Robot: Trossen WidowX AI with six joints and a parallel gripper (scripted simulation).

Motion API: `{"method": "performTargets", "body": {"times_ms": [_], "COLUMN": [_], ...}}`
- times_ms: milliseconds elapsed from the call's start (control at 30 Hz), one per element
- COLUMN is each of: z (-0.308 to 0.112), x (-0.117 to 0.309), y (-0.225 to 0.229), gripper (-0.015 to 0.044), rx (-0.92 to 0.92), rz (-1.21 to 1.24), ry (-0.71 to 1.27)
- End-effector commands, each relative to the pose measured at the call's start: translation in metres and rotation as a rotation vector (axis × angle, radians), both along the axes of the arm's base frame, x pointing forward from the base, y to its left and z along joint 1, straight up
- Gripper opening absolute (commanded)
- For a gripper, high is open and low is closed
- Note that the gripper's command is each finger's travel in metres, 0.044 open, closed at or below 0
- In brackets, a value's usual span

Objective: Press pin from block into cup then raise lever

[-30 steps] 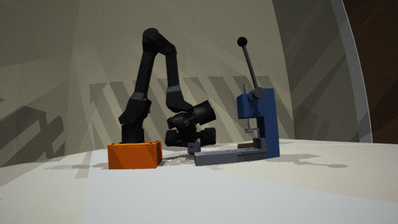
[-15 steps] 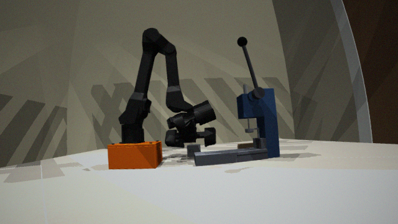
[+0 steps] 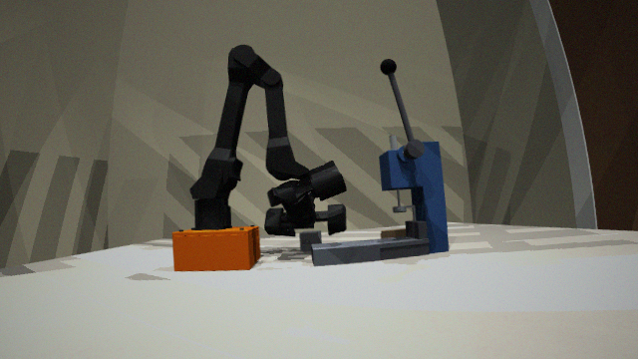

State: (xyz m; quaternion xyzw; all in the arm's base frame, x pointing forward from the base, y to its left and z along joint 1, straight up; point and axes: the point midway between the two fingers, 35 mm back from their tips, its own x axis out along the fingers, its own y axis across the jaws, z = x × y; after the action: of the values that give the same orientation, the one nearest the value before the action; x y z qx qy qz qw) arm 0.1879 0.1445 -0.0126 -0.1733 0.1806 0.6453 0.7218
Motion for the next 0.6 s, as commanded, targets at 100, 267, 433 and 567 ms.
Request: {"method": "performTargets", "body": {"times_ms": [100,267,433,567], "z": [0.001,0.002,0.026,0.058], "x": [-0.001,0.002,0.012,0.003], "y": [0.000,0.000,-0.003,-0.013], "gripper": [0.0440,0.0440,0.0440,0.0440], "rx": [0.004,-0.027,-0.261,-0.458], "rz": [0.003,0.002,-0.004,-0.008], "ry": [-0.002,0.004,0.038,0.047]}}
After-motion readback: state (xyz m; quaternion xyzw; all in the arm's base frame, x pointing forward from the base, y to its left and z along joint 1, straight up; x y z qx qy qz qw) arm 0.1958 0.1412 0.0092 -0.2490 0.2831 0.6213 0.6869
